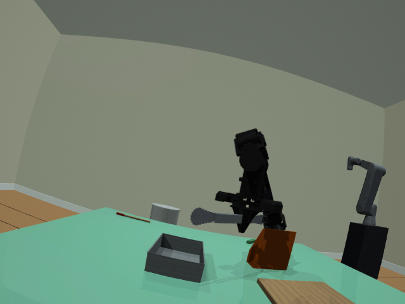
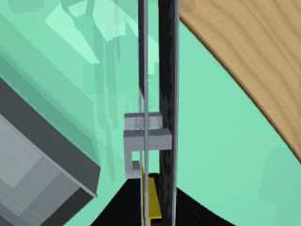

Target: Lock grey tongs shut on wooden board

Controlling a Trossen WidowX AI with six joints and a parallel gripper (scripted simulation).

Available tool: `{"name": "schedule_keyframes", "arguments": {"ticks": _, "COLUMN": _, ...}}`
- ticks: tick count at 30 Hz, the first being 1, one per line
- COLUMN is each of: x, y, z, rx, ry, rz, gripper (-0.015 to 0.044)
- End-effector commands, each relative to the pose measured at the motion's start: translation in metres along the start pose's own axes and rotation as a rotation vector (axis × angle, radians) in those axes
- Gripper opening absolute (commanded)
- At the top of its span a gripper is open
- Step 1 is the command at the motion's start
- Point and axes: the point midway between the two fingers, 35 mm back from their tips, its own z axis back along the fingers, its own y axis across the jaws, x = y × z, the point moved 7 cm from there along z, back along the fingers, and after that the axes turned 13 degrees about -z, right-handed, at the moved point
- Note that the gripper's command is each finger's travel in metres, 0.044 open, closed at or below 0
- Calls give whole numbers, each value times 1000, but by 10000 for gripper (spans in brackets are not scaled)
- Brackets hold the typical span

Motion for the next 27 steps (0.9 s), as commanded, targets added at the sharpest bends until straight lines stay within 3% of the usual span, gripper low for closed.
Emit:
{"name": "schedule_keyframes", "arguments": {"ticks": 1, "x": 5, "y": -19, "z": 0, "rx": 0, "ry": 5, "rz": 90, "gripper": -150}}
{"name": "schedule_keyframes", "arguments": {"ticks": 8, "x": 6, "y": -21, "z": 0, "rx": -1, "ry": 7, "rz": 39, "gripper": -150}}
{"name": "schedule_keyframes", "arguments": {"ticks": 27, "x": 20, "y": -42, "z": 5, "rx": -12, "ry": 8, "rz": -568, "gripper": -150}}
